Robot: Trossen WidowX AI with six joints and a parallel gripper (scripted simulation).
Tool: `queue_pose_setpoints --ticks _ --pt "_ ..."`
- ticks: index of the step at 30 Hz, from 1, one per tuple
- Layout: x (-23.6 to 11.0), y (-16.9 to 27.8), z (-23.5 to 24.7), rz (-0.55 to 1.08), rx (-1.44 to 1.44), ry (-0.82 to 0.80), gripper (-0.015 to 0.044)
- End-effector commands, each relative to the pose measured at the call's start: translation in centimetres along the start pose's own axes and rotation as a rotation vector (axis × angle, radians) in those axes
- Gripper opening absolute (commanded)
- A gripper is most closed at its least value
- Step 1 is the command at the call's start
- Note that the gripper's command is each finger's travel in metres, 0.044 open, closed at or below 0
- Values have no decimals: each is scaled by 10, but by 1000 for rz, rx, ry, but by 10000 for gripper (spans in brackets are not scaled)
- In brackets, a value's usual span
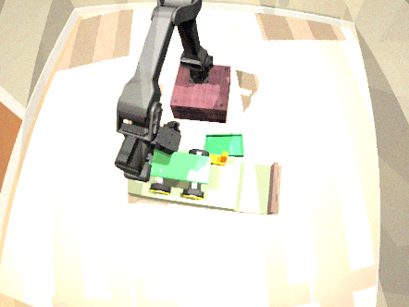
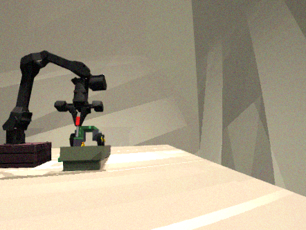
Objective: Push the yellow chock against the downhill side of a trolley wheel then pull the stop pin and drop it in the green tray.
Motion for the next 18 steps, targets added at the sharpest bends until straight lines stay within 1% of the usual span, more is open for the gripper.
queue_pose_setpoints --ticks 1,18 --pt "-5 2 -1 6 9 10 0" --pt "-8 10 -3 7 9 10 0"
Point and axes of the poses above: the point midway between the two fingers, 35 mm back from their tips, its own x axis out along the fingers, its own z axis across the jaws, y = z × x, the point moved 4 cm from there along -x, back along the fingers, and after that the axes turned 6 degrees about x, right-handed, at the moved point
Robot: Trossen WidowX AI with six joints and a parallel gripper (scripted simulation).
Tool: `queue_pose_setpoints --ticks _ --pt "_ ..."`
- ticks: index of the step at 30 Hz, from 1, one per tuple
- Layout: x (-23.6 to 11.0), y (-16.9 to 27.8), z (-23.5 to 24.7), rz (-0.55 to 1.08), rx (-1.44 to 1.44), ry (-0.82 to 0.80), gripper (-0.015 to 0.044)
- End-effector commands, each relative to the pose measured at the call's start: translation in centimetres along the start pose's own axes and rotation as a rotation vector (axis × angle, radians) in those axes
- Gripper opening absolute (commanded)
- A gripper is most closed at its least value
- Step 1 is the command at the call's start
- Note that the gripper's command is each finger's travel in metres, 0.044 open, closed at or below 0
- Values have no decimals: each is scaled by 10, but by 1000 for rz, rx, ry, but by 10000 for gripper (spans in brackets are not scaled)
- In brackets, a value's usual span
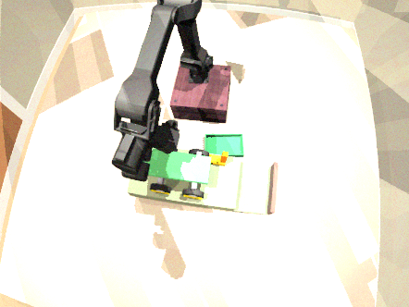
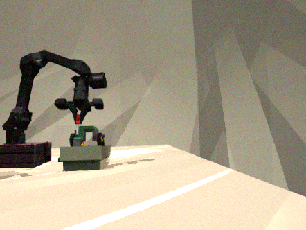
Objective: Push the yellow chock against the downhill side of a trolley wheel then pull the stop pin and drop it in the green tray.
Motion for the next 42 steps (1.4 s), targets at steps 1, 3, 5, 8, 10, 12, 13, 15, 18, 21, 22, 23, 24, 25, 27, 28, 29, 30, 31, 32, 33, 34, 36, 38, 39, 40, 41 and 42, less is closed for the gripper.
queue_pose_setpoints --ticks 1,3,5,8,10,12,13,15,18,21,22,23,24,25,27,28,29,30,31,32,33,34,36,38,39,40,41,42 --pt "0 8 -1 6 2 6 0" --pt "1 11 -1 6 2 6 0" --pt "1 14 -2 7 2 6 0" --pt "2 20 -2 7 2 7 0" --pt "2 23 -3 7 2 7 0" --pt "2 27 -3 8 2 7 0" --pt "2 28 -4 8 2 7 0" --pt "2 30 -4 8 2 7 0" --pt "2 30 4 8 2 6 0" --pt "3 31 15 8 1 5 0" --pt "4 31 18 8 1 5 0" --pt "4 31 22 8 1 4 0" --pt "5 32 25 8 1 4 0" --pt "5 32 29 8 1 4 0" --pt "6 33 36 9 1 3 0" --pt "6 33 40 9 1 3 0" --pt "7 34 43 9 1 3 0" --pt "7 34 47 9 1 2 0" --pt "7 35 50 9 1 2 0" --pt "7 35 54 9 0 2 0" --pt "7 36 57 9 0 1 0" --pt "7 36 61 9 0 1 0" --pt "7 37 68 9 0 0 0" --pt "6 38 75 9 0 0 0" --pt "6 39 78 9 0 0 0" --pt "6 39 80 9 0 -1 0" --pt "6 39 81 9 0 -1 0" --pt "6 39 81 9 0 -1 0"
Point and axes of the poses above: the point midway between the two fingers, 35 mm back from their tips, its own x axis out along the fingers, its own z axis across the jaws, y = z × x, the point moved 4 cm from there along -x, back along the fingers, and after that the axes turned 6 degrees about x, right-handed, at the moved point
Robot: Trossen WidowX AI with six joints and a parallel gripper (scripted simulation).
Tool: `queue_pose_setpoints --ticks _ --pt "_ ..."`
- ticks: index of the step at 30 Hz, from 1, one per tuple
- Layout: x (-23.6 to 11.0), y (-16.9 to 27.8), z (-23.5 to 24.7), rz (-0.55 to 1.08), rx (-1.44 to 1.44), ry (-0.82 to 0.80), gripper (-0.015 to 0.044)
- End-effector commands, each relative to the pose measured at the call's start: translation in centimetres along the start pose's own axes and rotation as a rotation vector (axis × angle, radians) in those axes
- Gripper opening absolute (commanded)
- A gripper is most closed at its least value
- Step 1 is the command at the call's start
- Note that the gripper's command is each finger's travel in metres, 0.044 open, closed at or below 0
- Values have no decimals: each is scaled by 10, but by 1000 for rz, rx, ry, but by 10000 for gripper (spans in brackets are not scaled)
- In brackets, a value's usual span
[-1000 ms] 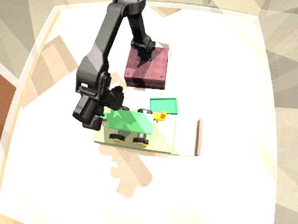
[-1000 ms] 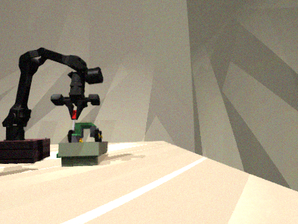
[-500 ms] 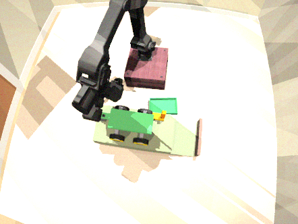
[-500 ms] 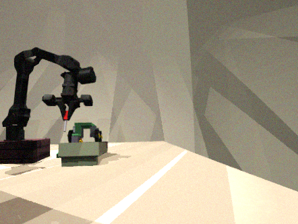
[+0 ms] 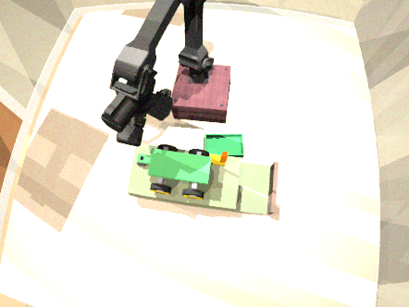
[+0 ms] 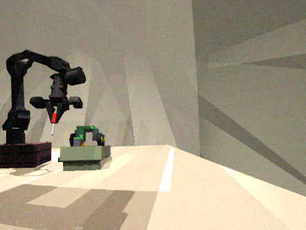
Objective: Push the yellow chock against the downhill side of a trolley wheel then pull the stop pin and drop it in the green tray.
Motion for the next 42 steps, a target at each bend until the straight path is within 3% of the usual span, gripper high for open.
queue_pose_setpoints --ticks 1,42 --pt "-1 0 4 -3 -3 7 0" --pt "-22 -152 17 -19 -3 6 0"
Point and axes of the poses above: the point midway between the two fingers, 35 mm back from their tips, its own x axis out along the fingers, its own z axis across the jaws, y = z × x, the point moved 4 cm from there along -x, back along the fingers, and after that the axes turned 6 degrees about x, right-handed, at the moved point
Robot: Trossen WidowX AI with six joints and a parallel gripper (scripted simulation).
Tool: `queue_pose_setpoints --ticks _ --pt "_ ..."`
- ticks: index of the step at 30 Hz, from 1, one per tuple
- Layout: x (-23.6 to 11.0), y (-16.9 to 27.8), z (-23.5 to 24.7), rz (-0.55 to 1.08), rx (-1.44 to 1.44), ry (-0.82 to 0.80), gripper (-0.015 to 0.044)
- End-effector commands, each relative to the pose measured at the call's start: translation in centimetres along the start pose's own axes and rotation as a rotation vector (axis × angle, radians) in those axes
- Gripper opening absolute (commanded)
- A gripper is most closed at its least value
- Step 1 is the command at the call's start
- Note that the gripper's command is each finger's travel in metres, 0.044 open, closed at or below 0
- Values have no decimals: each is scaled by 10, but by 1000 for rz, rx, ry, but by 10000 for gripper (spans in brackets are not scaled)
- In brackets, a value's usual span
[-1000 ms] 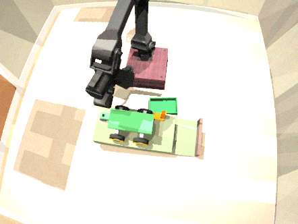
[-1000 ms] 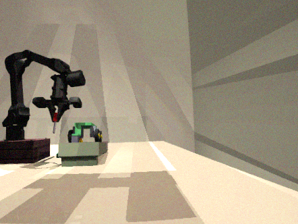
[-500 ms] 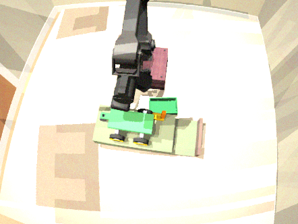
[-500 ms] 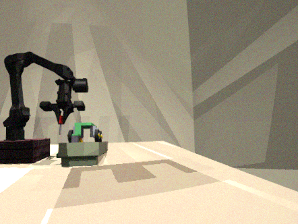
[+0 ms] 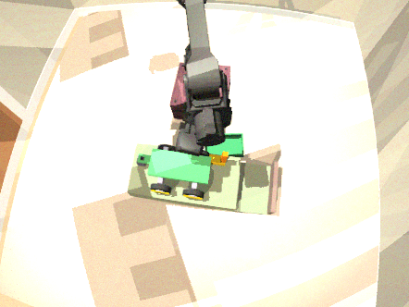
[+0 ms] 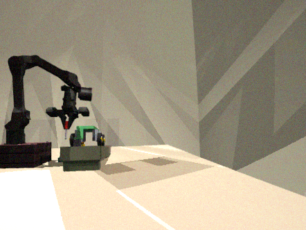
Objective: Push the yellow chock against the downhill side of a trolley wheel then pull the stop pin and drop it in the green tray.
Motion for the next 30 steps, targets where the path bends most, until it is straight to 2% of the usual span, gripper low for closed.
queue_pose_setpoints --ticks 1,21,30 --pt "-2 -13 1 -3 2 -5 0" --pt "-12 -93 13 -10 2 -7 0" --pt "-13 -93 14 -35 -128 2 0"
Point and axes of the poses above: the point midway between the two fingers, 35 mm back from their tips, its own x axis out along the fingers, its own z axis across the jaws, y = z × x, the point moved 4 cm from there along -x, back along the fingers, and after that the axes turned 6 degrees about x, right-handed, at the moved point
